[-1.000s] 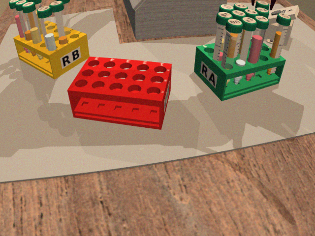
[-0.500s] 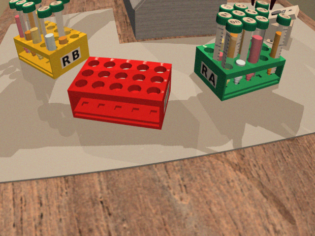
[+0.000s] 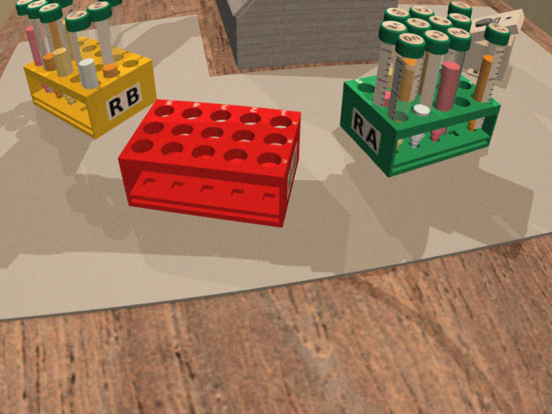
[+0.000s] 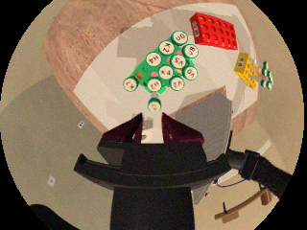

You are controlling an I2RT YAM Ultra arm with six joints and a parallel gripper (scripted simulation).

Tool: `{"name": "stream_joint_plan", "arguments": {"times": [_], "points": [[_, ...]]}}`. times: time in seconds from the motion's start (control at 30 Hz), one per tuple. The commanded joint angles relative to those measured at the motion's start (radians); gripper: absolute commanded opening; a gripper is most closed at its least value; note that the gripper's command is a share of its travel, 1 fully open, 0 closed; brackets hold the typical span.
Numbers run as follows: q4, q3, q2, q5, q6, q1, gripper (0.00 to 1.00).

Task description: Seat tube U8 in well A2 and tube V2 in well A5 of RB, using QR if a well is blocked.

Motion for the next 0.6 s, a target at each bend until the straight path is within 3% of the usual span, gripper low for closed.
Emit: {"name": "stream_joint_plan", "arguments": {"times": [0.0,0.57], "points": [[-0.069,0.036,-0.034,-0.018,0.037,0.037,0.30],[-0.206,0.129,-0.048,-0.045,0.088,0.087,0.30]]}}
